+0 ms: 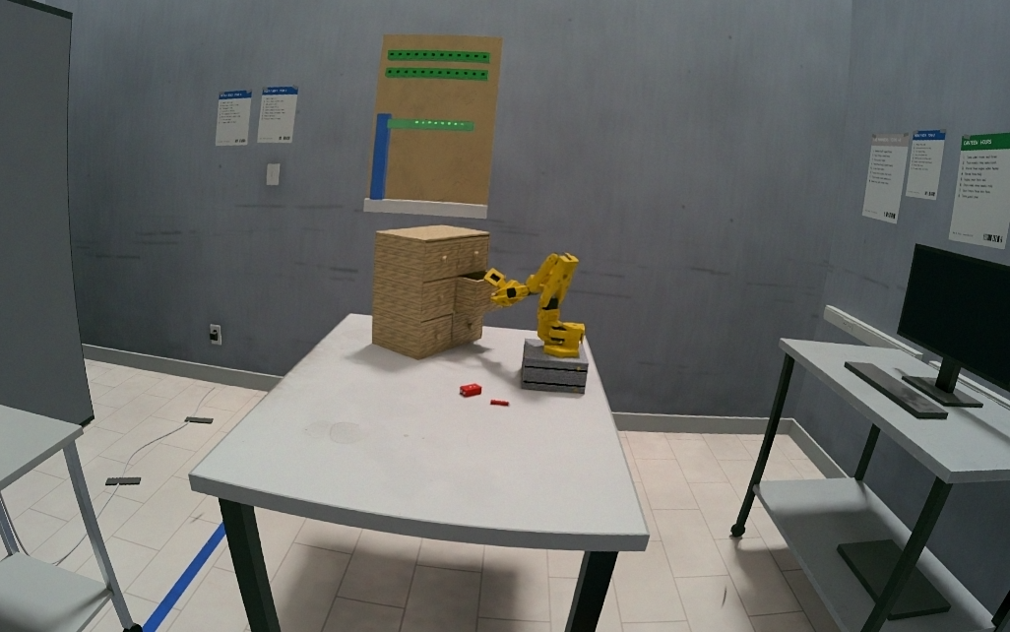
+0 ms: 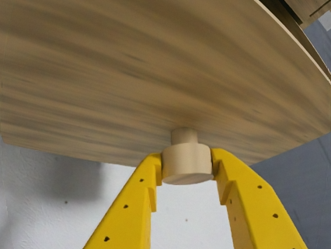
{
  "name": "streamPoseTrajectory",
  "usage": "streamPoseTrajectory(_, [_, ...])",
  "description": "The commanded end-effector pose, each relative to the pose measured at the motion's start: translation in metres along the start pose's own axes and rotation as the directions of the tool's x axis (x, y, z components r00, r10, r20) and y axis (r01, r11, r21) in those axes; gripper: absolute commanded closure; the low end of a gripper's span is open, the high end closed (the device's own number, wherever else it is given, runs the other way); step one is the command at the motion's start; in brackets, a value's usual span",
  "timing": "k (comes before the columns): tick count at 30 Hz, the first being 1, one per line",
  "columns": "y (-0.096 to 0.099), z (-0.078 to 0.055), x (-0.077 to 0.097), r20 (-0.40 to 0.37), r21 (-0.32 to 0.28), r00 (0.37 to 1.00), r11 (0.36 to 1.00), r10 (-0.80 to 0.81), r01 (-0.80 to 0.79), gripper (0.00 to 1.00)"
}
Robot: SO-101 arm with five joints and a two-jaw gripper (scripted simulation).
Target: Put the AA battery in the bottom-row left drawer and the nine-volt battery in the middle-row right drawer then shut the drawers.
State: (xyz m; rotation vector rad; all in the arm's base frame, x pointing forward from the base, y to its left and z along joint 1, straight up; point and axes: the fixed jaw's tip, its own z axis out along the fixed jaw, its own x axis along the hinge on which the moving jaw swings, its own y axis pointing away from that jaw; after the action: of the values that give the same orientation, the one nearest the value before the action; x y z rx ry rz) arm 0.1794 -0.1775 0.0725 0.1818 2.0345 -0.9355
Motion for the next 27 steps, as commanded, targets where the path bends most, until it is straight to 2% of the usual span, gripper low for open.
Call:
streamPoseTrajectory(1, [-0.0014,-0.0028,0.0011,-0.002,0.007,1.000,1.000,-0.006,0.006,0.91])
streamPoseTrajectory(24, [-0.0014,-0.0028,0.0011,-0.002,0.007,1.000,1.000,-0.006,0.006,0.79])
streamPoseTrajectory(27, [-0.0038,-0.0098,0.0019,-0.018,0.007,1.000,1.000,-0.005,0.005,0.79])
